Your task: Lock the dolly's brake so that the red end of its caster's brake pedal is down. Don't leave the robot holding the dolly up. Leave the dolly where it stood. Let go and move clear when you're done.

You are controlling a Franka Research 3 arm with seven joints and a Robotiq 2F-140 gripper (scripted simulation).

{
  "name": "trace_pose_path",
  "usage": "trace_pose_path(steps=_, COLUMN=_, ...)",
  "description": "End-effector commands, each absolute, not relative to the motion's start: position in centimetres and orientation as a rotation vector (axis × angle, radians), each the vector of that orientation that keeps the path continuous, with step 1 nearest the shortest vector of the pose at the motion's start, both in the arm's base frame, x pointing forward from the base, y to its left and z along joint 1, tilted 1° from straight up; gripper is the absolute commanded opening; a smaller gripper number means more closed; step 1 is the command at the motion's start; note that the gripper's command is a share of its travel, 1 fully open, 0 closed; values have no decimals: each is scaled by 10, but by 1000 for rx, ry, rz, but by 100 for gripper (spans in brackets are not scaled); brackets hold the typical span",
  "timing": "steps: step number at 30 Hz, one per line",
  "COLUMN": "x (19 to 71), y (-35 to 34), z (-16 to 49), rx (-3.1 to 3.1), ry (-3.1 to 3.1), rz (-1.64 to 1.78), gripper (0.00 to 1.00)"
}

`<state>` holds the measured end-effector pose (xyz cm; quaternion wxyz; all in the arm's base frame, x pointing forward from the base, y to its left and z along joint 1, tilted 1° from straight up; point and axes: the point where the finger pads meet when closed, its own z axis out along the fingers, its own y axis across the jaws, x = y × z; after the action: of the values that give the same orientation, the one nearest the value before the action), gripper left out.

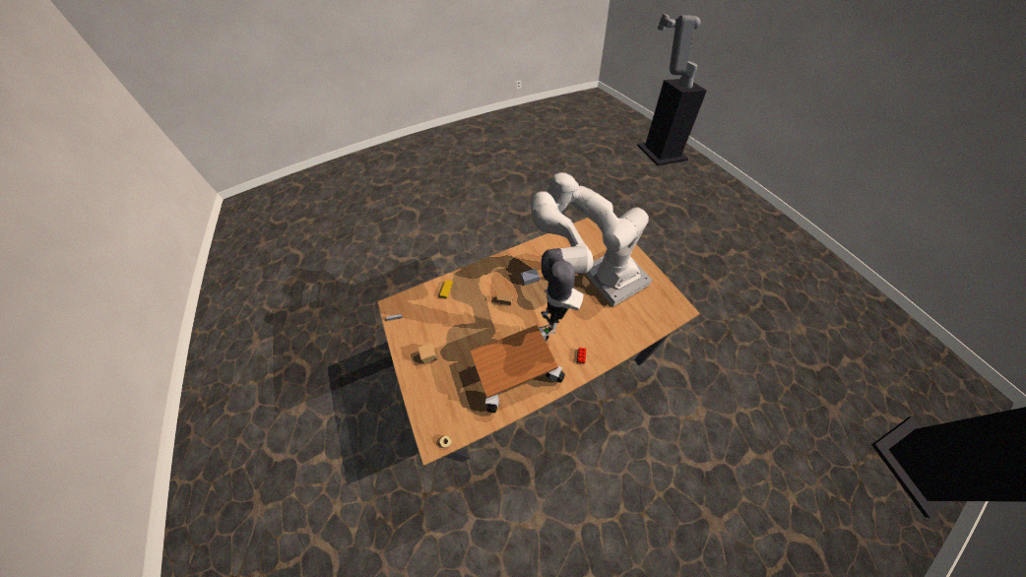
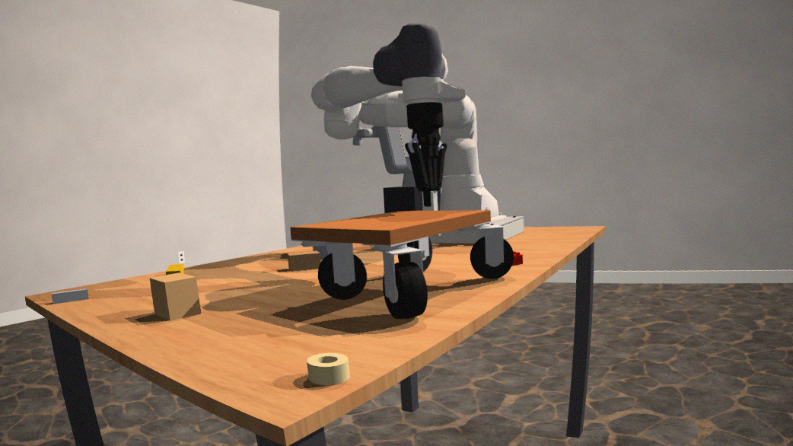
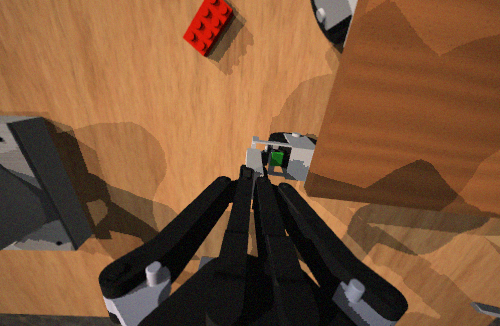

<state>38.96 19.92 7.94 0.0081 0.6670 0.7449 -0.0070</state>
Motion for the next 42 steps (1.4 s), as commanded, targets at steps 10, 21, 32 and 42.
trace_pose_path(steps=10, x=391, y=198, z=76, rx=2086, ry=2328, rz=-18, gripper=0)
trace_pose_path(steps=21, x=391, y=198, z=71, rx=2086, ry=2328, rz=-18, gripper=0)
trace_pose_path(steps=32, x=391, y=198, z=70, rx=2086, ry=2328, rz=-18, gripper=0)
trace_pose_path(steps=42, x=391, y=198, z=68, rx=2086, ry=2328, rz=-18, gripper=0)
